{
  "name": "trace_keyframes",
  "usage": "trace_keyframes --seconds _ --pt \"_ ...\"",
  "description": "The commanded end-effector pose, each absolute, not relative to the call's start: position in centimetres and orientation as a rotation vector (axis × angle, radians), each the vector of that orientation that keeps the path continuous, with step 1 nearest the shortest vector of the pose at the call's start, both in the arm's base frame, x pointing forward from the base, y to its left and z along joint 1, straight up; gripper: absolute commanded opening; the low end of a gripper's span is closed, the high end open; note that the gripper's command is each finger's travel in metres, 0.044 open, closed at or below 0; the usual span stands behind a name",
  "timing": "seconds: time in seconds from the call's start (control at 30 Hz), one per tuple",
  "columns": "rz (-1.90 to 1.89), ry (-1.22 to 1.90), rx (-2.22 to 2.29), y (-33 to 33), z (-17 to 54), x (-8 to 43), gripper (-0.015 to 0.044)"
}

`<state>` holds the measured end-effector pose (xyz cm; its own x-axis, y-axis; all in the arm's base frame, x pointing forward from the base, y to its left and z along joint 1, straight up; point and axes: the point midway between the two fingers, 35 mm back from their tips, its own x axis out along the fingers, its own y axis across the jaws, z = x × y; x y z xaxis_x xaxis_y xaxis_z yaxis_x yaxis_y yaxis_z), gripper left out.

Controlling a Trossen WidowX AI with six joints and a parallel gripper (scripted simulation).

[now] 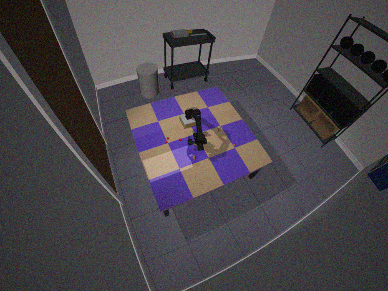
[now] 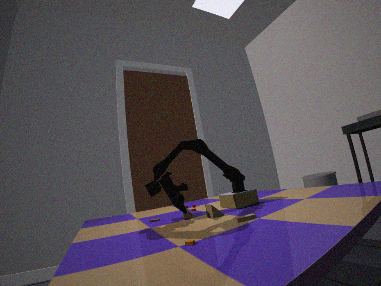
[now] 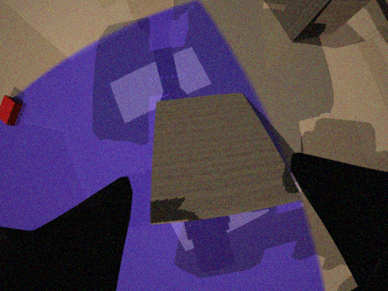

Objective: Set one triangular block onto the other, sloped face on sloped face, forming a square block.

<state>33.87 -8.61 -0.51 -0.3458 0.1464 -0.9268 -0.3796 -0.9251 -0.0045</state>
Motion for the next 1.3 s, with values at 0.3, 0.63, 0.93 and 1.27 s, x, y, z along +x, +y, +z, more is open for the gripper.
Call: trace_keyframes --seconds 0.3,0.63,0.93,1.27 --pt "2.332 0.303 -1.538 -8.1 -2.3 32.8 0.0440" --pt "2.332 0.303 -1.538 -8.1 -2.3 32.8 0.0256" --pt "2.332 0.301 -1.545 -8.2 -2.0 32.9 0.0078" --pt "2.258 0.326 -1.667 -8.0 -1.6 32.5 0.0000"
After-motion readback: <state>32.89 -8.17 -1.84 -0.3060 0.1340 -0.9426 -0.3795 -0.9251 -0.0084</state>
